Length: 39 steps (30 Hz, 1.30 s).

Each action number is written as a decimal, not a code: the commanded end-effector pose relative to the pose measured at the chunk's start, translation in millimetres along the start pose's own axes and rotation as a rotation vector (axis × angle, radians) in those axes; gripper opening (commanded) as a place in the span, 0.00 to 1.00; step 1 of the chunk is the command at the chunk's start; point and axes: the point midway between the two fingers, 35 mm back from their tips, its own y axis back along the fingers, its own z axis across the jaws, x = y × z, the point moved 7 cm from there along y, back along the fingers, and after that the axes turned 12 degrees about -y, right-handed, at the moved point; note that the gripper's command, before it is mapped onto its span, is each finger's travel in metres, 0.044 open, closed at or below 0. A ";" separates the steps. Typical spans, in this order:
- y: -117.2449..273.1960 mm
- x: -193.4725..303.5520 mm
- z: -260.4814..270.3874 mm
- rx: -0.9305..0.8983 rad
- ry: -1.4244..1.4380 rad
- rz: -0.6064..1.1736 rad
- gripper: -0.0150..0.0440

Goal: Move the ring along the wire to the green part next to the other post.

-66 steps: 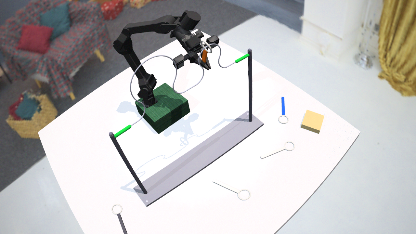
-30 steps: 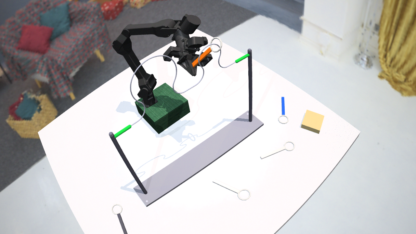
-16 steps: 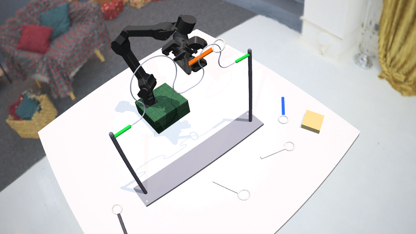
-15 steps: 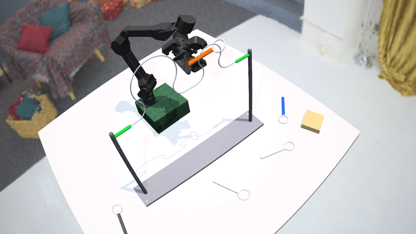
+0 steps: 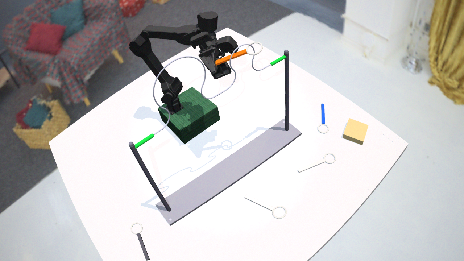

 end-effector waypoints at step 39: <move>-4.1 3.4 -20.4 0.298 0.575 -0.129 0.00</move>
